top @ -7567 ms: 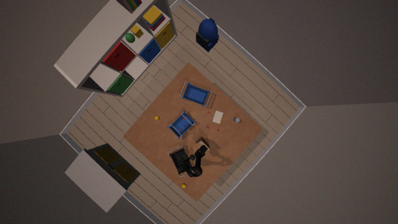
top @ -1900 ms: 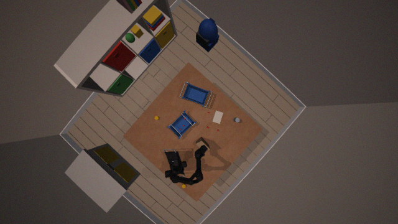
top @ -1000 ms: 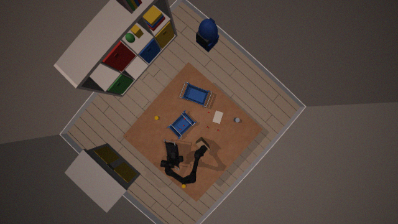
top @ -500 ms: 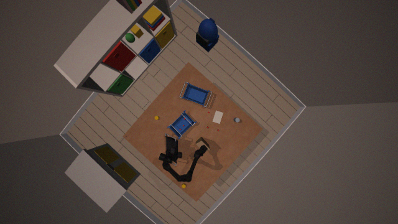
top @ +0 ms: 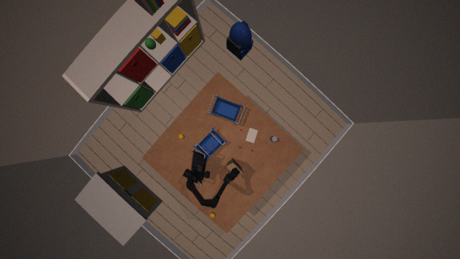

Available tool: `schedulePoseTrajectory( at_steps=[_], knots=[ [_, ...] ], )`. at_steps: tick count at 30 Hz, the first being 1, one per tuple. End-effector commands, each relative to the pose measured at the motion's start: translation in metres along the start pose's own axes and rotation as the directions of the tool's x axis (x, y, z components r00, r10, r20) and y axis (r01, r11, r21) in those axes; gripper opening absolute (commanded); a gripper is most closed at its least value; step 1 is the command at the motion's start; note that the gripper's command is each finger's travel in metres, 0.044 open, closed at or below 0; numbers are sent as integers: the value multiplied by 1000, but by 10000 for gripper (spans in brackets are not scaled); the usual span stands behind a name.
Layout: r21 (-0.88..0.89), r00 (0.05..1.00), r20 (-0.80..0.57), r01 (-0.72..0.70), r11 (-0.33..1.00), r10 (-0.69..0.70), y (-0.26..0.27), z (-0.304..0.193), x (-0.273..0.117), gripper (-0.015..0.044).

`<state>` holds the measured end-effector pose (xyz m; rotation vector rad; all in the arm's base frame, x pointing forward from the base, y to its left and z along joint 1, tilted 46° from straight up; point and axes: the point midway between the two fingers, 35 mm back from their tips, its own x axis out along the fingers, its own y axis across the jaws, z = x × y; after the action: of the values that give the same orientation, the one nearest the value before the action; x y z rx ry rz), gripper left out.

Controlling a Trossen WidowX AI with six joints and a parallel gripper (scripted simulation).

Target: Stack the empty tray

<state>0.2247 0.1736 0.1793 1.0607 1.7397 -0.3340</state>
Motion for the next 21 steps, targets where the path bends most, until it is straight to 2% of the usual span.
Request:
schedulePoseTrajectory(
  at_steps=[1, 21],
  knots=[
    [41, 1000, 0, -17, 999, 17, 5, 16, -5, 0],
    [237, 997, -66, -16, 971, 33, 3, 94, -3, 0]
  ],
)
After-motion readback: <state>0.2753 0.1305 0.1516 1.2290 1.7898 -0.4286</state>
